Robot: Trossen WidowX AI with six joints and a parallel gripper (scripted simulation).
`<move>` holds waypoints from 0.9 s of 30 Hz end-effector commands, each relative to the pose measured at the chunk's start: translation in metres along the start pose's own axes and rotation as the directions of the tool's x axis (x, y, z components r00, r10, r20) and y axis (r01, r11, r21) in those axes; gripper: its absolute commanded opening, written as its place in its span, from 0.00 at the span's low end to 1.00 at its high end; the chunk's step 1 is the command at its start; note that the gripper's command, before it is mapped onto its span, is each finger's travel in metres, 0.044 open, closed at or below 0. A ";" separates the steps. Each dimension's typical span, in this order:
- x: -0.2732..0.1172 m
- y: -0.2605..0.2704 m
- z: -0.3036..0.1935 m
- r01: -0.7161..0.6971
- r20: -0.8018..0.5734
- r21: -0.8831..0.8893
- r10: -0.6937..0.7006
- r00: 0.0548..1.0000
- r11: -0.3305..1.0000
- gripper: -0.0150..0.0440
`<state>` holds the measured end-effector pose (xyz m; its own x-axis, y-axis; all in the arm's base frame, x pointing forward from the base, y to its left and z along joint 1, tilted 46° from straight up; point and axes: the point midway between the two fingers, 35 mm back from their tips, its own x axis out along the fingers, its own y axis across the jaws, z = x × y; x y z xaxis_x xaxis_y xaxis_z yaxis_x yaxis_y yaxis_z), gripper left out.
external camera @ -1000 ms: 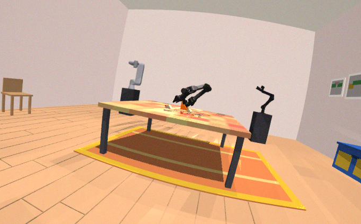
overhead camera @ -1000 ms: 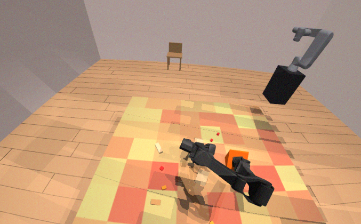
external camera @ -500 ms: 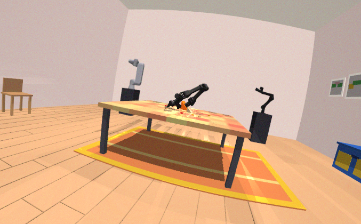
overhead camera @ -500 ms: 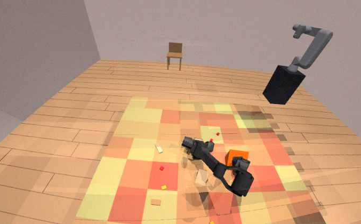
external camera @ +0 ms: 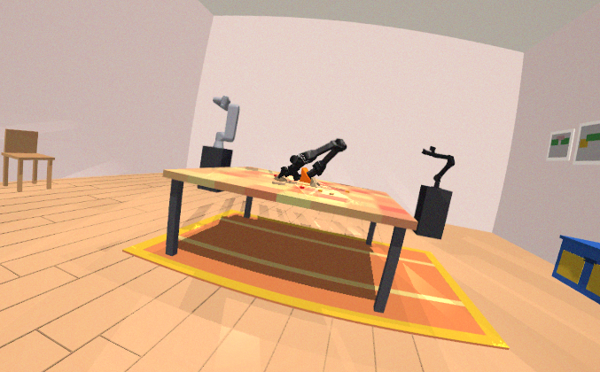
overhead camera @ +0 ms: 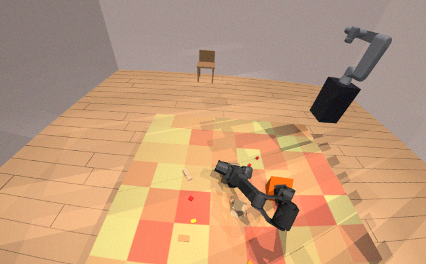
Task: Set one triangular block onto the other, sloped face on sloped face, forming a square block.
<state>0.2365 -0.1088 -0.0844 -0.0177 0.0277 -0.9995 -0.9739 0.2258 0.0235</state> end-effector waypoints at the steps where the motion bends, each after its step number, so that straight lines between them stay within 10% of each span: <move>1: 0.000 0.000 0.000 0.000 0.000 0.000 0.000 1.000 1.000 0.72; 7: 0.000 0.000 0.000 0.000 0.000 0.000 0.000 1.000 1.000 0.65; 16: -0.013 -0.003 -0.014 0.001 -0.002 0.000 -0.001 1.000 1.000 0.25; 27: -0.049 -0.005 -0.051 0.000 -0.005 0.001 0.000 1.000 1.000 0.25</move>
<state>0.2311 -0.1490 -0.0486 -0.0259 0.0365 -0.9990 -0.9732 0.2274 0.0336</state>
